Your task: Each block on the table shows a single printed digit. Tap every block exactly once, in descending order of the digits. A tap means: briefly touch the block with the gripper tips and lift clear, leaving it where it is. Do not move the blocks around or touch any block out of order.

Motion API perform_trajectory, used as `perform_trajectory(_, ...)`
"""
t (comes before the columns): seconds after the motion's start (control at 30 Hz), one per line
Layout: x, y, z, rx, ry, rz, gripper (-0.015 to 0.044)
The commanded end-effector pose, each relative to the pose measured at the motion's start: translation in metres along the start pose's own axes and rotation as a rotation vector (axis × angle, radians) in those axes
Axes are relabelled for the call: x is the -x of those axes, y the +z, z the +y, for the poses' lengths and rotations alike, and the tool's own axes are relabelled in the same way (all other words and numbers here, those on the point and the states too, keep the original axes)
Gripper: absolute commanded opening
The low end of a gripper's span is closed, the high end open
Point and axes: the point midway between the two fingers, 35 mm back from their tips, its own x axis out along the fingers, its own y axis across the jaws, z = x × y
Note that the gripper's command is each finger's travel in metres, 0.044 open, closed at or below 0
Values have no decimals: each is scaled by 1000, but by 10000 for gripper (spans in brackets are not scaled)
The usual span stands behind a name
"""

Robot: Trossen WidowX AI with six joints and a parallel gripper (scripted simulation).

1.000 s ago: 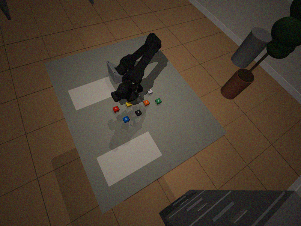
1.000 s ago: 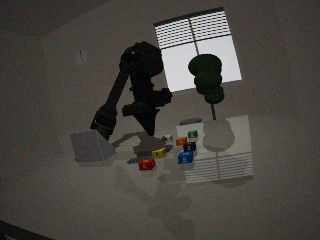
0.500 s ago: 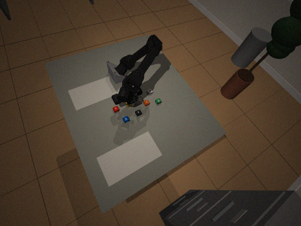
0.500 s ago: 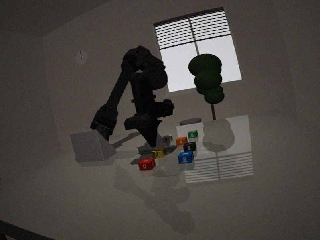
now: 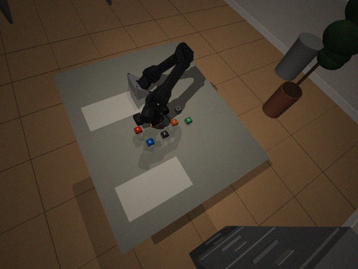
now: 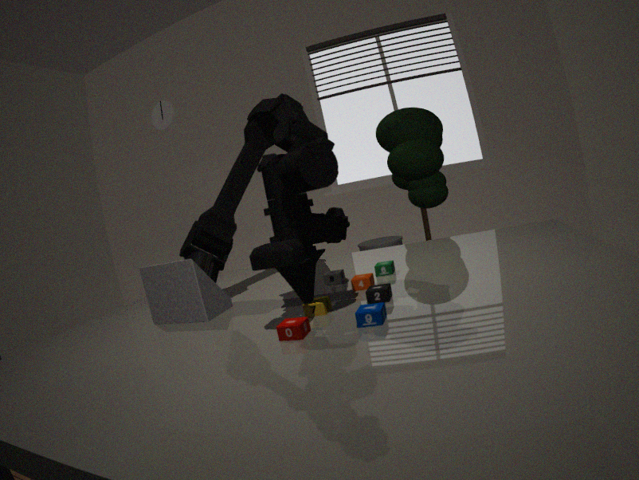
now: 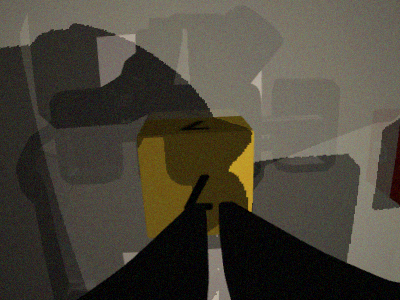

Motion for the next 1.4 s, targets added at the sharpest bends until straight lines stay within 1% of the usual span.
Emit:
perform_trajectory(0.0,18,0,0,0,1,-1,20)
perform_trajectory(0.2,35,1,0,-1,2,-2,20)
perform_trajectory(0.37,99,1,-1,-2,1,-1,20)
perform_trajectory(0.43,108,0,0,-2,1,0,20)
perform_trajectory(0.57,108,1,1,-3,0,0,20)
perform_trajectory(0.67,111,18,19,-7,-15,0,20)
perform_trajectory(0.8,113,58,81,-11,-39,-3,20)
perform_trajectory(0.87,112,70,109,-11,-41,-5,20)
perform_trajectory(1.0,110,85,175,-3,-6,-5,20)
perform_trajectory(1.07,109,87,194,-1,6,-3,20)
perform_trajectory(1.27,107,88,197,0,9,-3,20)
perform_trajectory(1.37,76,90,197,0,6,-4,20)
